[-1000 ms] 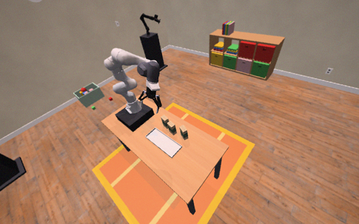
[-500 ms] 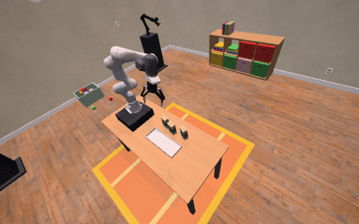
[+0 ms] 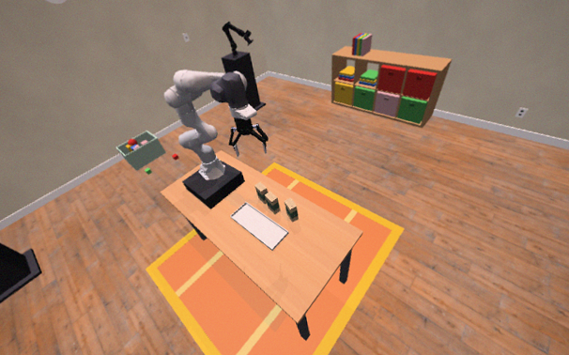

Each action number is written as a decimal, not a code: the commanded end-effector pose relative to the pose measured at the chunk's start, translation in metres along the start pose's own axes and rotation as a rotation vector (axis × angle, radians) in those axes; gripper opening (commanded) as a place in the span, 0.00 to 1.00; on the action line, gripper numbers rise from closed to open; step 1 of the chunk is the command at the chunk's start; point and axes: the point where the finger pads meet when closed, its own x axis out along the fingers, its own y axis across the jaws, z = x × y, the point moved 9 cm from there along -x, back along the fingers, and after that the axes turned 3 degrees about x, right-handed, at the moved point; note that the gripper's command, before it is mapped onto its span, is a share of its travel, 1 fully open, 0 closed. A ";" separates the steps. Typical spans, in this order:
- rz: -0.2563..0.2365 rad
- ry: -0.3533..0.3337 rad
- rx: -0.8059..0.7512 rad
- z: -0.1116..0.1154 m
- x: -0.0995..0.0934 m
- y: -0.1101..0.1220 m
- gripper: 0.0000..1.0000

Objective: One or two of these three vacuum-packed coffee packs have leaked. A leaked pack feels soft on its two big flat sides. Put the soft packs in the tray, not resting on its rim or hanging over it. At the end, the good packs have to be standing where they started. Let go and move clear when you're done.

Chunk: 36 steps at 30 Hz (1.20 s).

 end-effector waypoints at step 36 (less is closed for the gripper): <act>-0.018 -0.055 -0.641 0.115 0.304 0.036 1.00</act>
